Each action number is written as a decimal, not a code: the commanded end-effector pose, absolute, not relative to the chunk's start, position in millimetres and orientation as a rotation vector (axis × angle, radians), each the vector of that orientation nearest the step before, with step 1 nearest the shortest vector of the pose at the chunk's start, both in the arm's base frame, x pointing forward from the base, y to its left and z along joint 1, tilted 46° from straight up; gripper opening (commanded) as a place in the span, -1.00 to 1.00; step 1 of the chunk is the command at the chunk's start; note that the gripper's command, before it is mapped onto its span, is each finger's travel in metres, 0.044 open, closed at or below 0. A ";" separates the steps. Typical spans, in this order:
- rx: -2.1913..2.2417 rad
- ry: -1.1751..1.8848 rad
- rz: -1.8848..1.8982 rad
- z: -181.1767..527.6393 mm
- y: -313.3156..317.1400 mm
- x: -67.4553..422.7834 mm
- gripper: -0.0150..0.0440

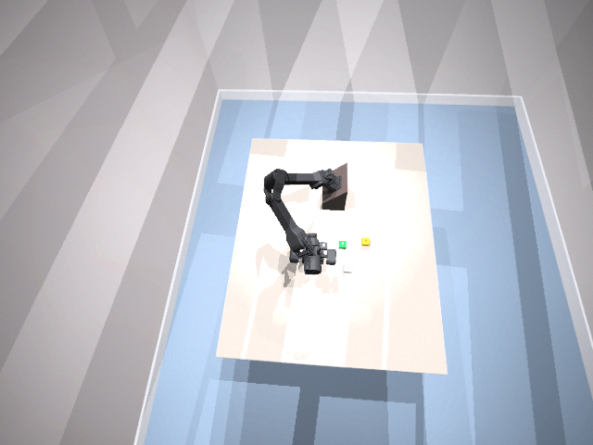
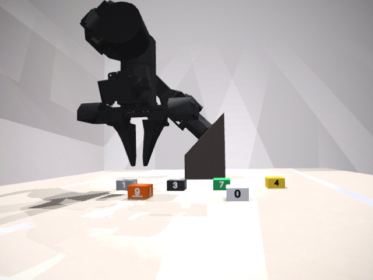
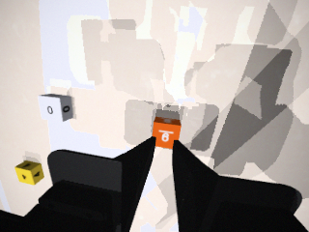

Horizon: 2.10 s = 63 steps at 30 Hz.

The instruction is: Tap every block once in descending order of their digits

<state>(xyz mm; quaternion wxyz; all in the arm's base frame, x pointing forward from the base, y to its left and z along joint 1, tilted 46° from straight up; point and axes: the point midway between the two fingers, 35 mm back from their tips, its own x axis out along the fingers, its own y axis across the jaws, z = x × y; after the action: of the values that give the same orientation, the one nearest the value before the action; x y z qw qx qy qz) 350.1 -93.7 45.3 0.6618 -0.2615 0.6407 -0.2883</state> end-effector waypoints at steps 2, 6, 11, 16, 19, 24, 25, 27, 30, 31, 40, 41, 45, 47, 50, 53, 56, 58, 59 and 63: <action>-0.600 1.452 -0.654 41.5 -97.6 349.3 -0.42; -0.600 1.452 -0.654 41.5 -97.6 349.3 -0.42; -0.600 1.452 -0.654 41.3 -97.8 349.3 -0.42; -0.600 1.452 -0.653 36.5 -102.7 349.6 -0.42; -0.600 1.452 -0.654 33.2 -106.1 349.7 -0.42; -0.601 1.451 -0.654 27.8 -111.9 349.8 -0.42; -0.601 1.451 -0.654 26.7 -113.1 349.8 -0.42; -0.601 1.451 -0.654 24.5 -115.4 349.7 -0.42; -0.601 1.451 -0.654 21.5 -118.7 349.6 -0.42; -0.601 1.451 -0.654 21.0 -119.2 349.5 -0.42; -0.596 1.443 -0.652 24.8 -115.4 350.8 -0.42; -0.597 1.446 -0.652 29.0 -110.7 350.6 -0.42; -0.600 1.452 -0.654 41.5 -97.6 349.3 -0.42; -0.600 1.452 -0.654 41.5 -97.6 349.3 -0.42; -0.599 1.452 -0.652 48.1 -90.0 350.5 -0.42; -0.597 1.453 -0.649 80.2 -55.5 351.1 -0.42; -0.598 1.453 -0.651 97.1 -39.1 348.6 -0.42; -0.598 1.453 -0.651 97.1 -39.1 348.6 -0.42; -0.598 1.453 -0.651 97.1 -39.1 348.6 -0.42; -0.598 1.453 -0.650 94.8 -36.4 347.5 -0.42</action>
<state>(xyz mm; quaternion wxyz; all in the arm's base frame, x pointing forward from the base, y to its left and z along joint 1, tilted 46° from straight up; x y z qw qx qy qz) 350.4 -41.7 92.4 0.6606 -0.2685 0.6399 -0.2864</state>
